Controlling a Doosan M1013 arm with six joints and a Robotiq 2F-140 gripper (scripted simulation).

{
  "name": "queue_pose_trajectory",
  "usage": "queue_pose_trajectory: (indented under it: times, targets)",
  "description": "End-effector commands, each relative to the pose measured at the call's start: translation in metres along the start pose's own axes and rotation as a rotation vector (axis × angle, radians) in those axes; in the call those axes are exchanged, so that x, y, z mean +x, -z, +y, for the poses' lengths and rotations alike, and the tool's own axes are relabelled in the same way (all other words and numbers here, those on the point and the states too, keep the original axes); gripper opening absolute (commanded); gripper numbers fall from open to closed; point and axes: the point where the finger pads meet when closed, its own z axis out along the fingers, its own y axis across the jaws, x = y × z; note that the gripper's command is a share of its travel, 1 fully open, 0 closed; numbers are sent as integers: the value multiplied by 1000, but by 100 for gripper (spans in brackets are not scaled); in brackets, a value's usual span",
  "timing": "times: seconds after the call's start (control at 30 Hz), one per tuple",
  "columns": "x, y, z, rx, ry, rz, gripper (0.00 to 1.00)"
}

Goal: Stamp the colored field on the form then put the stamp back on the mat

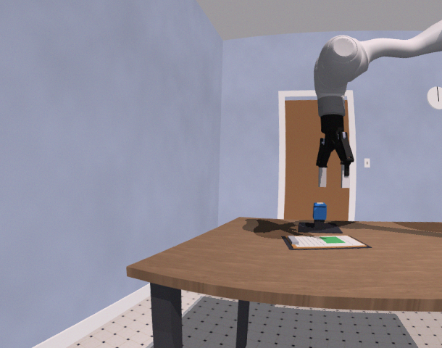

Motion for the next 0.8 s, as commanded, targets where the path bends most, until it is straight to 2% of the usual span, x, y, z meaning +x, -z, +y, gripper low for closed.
queue_pose_trajectory:
  times: [0.0, 0.07, 0.1, 0.77]
  targets:
    - [-1, -20, 0, 0, 0, -1, 100]
    - [0, -51, 0, 0, 0, -1, 100]
    - [0, -57, 0, 0, 0, -1, 100]
    - [0, -58, 0, 0, 0, -1, 100]
